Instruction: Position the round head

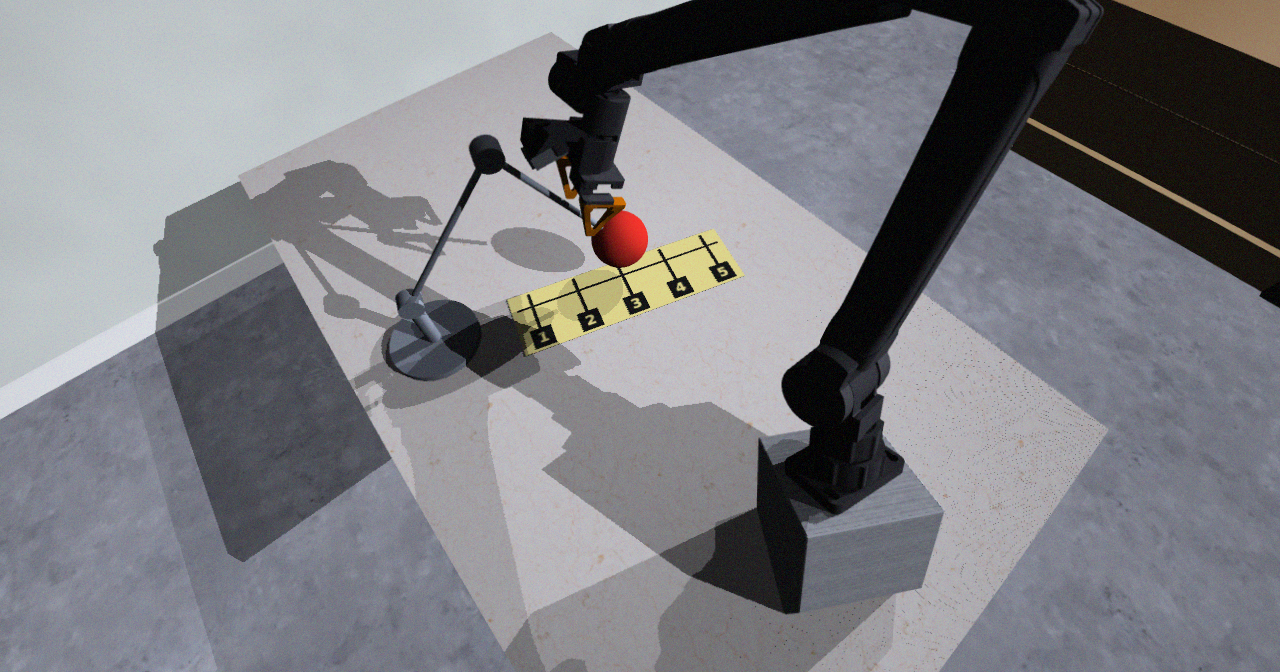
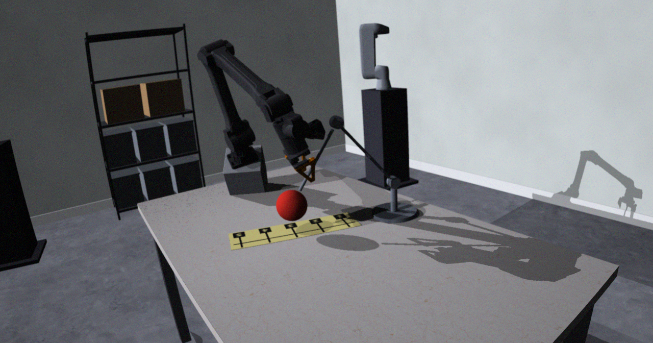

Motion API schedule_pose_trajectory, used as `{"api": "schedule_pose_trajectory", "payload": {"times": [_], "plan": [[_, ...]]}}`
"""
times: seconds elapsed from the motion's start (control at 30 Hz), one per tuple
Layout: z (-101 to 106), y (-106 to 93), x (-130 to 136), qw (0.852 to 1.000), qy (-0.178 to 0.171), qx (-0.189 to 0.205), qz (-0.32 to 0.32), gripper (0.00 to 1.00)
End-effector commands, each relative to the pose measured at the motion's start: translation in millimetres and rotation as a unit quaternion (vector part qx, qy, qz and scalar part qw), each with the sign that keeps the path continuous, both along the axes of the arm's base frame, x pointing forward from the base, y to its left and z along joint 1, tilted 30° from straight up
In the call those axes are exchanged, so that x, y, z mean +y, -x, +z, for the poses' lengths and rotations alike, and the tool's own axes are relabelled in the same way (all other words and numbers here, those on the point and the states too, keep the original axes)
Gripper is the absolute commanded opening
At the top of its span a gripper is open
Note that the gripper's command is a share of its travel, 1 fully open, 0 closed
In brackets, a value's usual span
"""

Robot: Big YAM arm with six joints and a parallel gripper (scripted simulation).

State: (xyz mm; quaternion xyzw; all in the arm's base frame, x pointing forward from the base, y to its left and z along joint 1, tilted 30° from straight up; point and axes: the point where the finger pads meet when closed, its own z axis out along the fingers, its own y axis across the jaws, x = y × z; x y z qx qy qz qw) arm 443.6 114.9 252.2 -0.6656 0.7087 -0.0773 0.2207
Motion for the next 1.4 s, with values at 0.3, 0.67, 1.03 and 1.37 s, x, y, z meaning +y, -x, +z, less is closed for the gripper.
{"api": "schedule_pose_trajectory", "payload": {"times": [0.3,0.67,1.03,1.37], "plan": [[5,-0.4,1,1.0,-0.001,-0.005,0.001,1.0],[5,-0.4,1,1.0,-0.001,-0.005,0.001,1.0],[37,18.4,-9,1.0,-0.001,-0.005,0.001,1.0],[61,35.3,-18,1.0,0.0,0.0,0.0,1.0]]}}
